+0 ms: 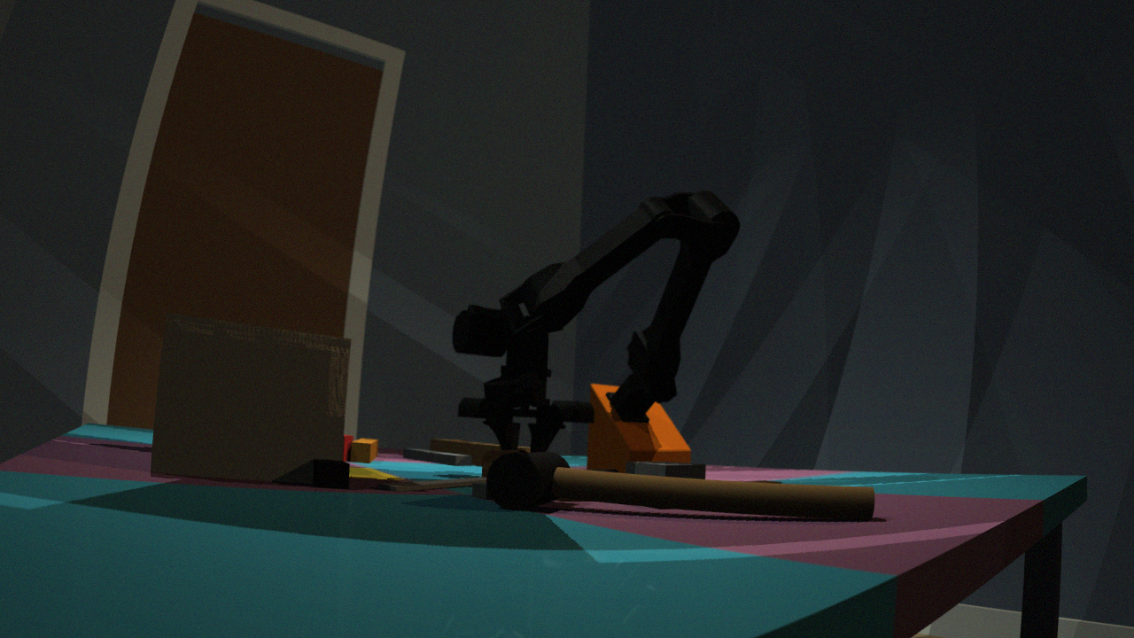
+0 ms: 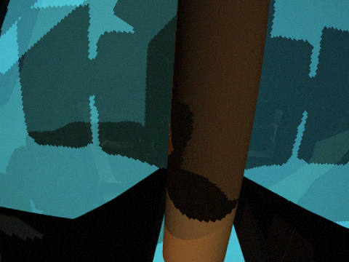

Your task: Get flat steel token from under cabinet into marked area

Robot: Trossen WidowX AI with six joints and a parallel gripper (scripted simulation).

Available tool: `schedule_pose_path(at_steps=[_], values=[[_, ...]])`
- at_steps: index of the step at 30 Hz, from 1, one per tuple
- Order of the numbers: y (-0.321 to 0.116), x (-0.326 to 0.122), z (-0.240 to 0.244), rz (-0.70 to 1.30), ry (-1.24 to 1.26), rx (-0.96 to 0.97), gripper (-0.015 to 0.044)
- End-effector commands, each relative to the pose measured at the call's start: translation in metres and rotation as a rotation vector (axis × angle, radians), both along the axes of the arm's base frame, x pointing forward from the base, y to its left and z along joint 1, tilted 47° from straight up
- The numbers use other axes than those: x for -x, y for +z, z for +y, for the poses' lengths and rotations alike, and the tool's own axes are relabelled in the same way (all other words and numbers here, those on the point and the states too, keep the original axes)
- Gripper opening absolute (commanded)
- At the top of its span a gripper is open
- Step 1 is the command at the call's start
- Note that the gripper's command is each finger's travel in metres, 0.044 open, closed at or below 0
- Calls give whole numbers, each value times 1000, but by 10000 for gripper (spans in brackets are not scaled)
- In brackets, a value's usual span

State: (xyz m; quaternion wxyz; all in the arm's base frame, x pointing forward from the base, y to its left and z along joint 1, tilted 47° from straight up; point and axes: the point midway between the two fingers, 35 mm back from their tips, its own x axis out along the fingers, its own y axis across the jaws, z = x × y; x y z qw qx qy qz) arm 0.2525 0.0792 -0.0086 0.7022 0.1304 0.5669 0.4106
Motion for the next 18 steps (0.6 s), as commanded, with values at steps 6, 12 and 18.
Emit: schedule_pose_path(at_steps=[6, 12, 18], values=[[9, 0, 7, -8, -2, -2, 0], [14, 1, 11, -8, -2, -2, 0], [19, 1, 16, -8, -2, -2, 0]])
